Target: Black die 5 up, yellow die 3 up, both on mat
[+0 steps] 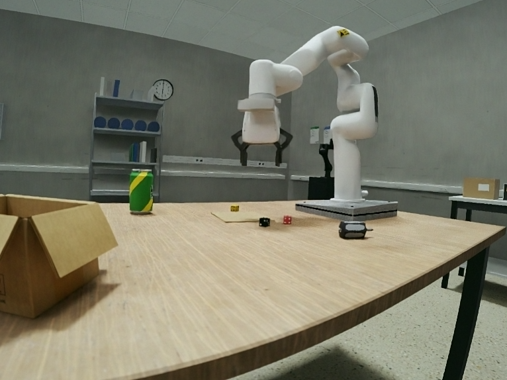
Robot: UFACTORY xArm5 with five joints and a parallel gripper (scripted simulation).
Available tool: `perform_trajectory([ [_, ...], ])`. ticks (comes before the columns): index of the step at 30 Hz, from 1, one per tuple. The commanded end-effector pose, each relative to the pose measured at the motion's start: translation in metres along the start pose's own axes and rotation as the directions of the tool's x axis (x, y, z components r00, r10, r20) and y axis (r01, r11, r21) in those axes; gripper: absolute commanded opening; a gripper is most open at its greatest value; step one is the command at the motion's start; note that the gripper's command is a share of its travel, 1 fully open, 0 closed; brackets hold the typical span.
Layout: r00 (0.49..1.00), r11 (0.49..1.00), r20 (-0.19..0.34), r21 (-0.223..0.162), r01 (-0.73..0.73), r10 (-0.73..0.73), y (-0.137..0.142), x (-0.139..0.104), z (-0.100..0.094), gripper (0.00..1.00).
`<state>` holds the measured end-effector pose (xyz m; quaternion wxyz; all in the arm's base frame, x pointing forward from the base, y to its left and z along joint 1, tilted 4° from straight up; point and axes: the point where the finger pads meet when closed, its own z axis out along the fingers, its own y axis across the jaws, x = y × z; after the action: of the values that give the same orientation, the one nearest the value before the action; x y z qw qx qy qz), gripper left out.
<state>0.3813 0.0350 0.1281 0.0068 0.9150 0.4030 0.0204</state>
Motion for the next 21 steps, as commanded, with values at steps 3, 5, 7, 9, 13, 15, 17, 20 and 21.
perform_trajectory([
  [3, 1.0, 1.0, -0.001, -0.001, -0.012, 0.012, 0.0, 0.003, -0.004, 1.0],
  [5, 0.998, 0.998, 0.002, 0.003, -0.07, 0.07, -0.005, 0.015, -0.002, 1.0],
  [7, 0.993, 0.993, 0.005, 0.006, -0.116, 0.116, -0.009, 0.024, 0.0, 1.0],
  [9, 0.993, 0.993, 0.005, 0.006, -0.116, 0.116, -0.009, 0.024, 0.0, 1.0],
  [13, 0.976, 0.976, 0.012, 0.01, -0.218, 0.217, -0.018, 0.044, 0.004, 1.0],
  [15, 0.965, 0.965, 0.016, 0.012, -0.262, 0.262, -0.023, 0.054, 0.007, 1.0],
  [17, 0.965, 0.965, 0.016, 0.012, -0.262, 0.262, -0.023, 0.054, 0.007, 1.0],
  [20, 0.948, 0.948, 0.022, 0.013, -0.318, 0.318, -0.029, 0.065, 0.009, 1.0],
  [21, 0.945, 0.945, 0.022, 0.013, -0.328, 0.328, -0.031, 0.067, 0.01, 1.0],
])
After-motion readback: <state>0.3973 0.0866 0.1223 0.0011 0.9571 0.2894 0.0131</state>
